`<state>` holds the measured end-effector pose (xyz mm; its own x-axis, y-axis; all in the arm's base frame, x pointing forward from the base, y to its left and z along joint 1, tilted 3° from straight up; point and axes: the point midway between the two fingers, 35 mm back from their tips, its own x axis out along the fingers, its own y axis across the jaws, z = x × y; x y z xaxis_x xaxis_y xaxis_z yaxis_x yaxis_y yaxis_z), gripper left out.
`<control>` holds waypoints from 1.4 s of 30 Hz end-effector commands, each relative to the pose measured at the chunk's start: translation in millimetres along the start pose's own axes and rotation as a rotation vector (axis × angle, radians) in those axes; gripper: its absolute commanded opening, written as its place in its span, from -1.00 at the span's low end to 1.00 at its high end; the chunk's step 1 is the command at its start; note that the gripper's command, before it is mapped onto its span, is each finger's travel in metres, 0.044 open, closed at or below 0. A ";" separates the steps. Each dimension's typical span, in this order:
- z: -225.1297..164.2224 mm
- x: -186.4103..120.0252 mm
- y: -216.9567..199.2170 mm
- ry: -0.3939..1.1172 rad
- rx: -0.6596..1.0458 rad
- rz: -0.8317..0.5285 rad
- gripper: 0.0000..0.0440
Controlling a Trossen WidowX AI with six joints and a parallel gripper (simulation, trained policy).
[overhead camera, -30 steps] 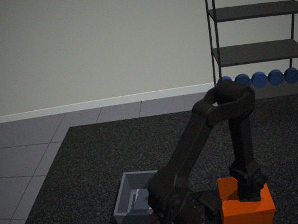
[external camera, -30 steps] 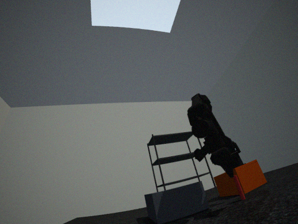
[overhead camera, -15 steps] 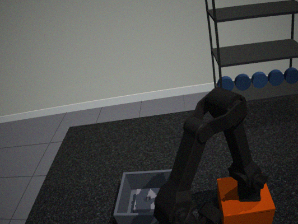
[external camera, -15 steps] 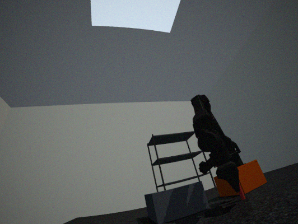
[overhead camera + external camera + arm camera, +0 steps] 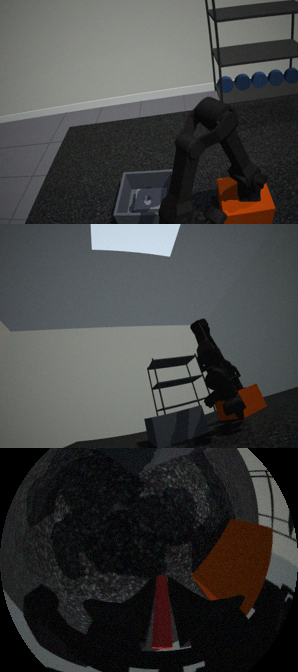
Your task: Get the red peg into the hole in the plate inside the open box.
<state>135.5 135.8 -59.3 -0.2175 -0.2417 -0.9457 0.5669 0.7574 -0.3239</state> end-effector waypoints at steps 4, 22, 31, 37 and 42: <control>1.1 -9.8 3.4 -0.034 -0.018 -0.007 -1.00; 18.6 -79.8 8.2 -0.109 -0.011 0.044 -1.00; 37.3 -113.9 6.7 -0.144 0.045 0.065 -1.00; 55.8 -132.8 6.9 -0.162 0.111 0.084 -1.00; 76.1 -142.8 6.4 -0.174 0.173 0.102 -1.00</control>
<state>221.6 135.0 65.7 -0.0363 -0.2793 -0.9595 0.6843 0.6927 -0.2276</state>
